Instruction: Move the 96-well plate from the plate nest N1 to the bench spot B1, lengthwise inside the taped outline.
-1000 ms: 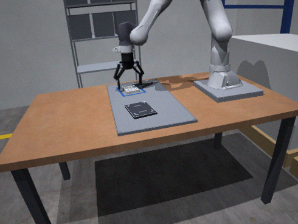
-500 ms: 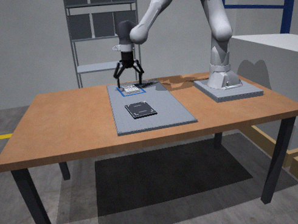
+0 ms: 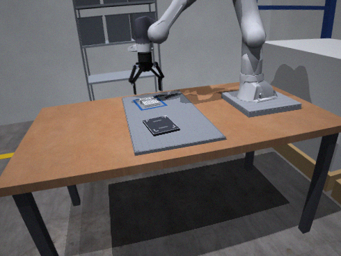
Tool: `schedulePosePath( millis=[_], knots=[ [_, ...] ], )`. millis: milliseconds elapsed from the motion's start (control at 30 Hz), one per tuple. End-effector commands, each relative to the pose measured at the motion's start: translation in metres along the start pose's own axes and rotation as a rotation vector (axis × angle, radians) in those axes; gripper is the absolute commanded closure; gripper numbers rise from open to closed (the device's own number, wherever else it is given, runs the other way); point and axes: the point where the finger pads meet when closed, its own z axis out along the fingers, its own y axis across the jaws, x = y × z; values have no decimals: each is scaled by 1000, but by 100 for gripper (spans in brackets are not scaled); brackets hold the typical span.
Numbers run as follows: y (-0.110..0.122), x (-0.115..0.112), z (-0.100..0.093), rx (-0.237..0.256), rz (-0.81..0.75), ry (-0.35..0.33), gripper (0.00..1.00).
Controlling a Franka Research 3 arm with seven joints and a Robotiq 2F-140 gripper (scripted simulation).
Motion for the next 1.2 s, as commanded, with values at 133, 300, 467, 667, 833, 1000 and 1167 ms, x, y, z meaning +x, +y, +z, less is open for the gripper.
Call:
schedulePosePath(
  millis=[133, 300, 467, 667, 833, 1000, 1167],
  knots=[
    [3, -2, -19, -10, -4, -8, 0],
    [3, -2, -27, -10, -4, -8, 0],
    [3, -2, -27, -10, -4, -8, 0],
    [3, -2, -27, -10, -4, -8, 0],
    [3, -2, -27, -10, -4, -8, 0],
    [3, -2, -27, -10, -4, -8, 0],
    [3, -2, -27, -10, -4, -8, 0]
  ],
)
